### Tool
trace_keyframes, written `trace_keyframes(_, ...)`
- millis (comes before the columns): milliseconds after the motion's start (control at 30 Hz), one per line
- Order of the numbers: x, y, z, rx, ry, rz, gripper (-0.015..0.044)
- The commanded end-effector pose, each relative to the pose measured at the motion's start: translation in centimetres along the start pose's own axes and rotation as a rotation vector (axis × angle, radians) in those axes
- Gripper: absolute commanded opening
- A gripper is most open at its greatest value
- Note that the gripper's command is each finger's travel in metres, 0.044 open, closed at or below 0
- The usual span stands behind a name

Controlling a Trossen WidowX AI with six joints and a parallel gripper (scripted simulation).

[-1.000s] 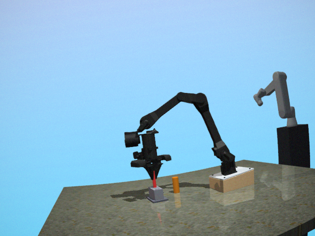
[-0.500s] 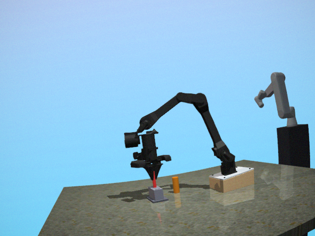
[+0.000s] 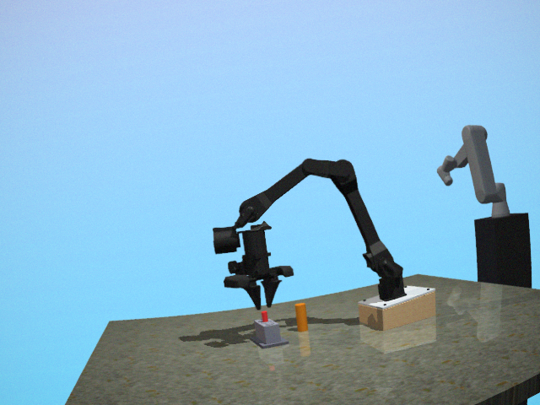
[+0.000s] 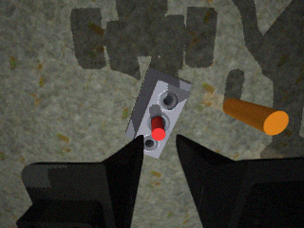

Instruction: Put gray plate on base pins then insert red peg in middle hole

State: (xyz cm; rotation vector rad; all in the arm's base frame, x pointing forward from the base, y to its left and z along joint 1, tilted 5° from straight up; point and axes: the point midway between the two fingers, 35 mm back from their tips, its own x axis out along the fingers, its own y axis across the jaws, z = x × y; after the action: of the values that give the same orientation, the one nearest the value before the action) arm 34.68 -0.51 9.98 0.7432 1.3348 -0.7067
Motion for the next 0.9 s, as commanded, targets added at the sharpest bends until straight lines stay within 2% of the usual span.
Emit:
trace_keyframes(0,0.0,0.0,0.0,0.0,0.0,0.0,0.015)
trace_keyframes(867,-1.3,-0.3,0.1,-0.007,-0.001,0.007,0.015)
